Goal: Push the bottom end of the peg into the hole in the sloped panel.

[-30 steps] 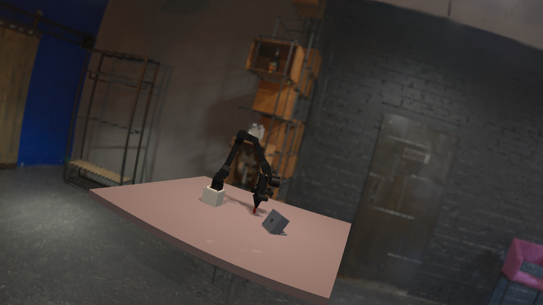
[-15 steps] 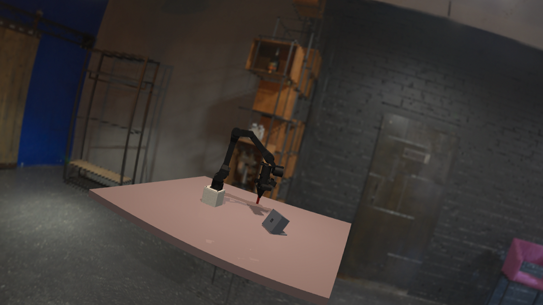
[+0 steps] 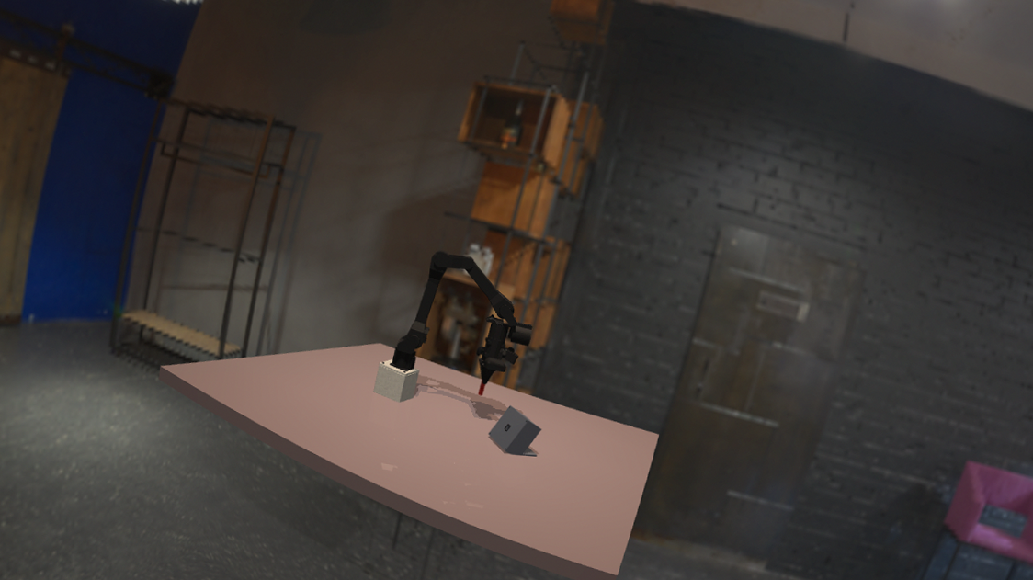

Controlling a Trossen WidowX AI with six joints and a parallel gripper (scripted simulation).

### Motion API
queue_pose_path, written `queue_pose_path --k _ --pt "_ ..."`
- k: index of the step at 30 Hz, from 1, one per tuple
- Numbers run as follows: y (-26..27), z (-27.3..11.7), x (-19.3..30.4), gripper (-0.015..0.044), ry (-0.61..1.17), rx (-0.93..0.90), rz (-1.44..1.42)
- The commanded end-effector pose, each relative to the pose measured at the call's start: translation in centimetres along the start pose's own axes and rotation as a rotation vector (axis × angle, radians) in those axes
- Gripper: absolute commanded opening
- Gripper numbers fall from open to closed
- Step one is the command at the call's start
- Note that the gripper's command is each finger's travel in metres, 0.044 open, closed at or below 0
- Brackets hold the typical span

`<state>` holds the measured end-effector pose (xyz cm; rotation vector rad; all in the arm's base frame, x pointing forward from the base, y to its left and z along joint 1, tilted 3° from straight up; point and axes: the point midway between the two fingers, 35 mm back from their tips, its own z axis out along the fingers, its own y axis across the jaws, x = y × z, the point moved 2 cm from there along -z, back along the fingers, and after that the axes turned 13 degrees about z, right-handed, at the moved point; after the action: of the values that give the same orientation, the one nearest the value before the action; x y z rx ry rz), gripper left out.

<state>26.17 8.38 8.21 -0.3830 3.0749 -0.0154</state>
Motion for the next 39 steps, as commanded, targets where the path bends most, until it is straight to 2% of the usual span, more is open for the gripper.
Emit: queue_pose_path --k 1,39 --pt "-0.4 0.1 -0.2 0.0000 0.006 -0.022 0.055" --pt "-3.6 1.1 -1.1 0.0000 0.049 -0.176 0.452"
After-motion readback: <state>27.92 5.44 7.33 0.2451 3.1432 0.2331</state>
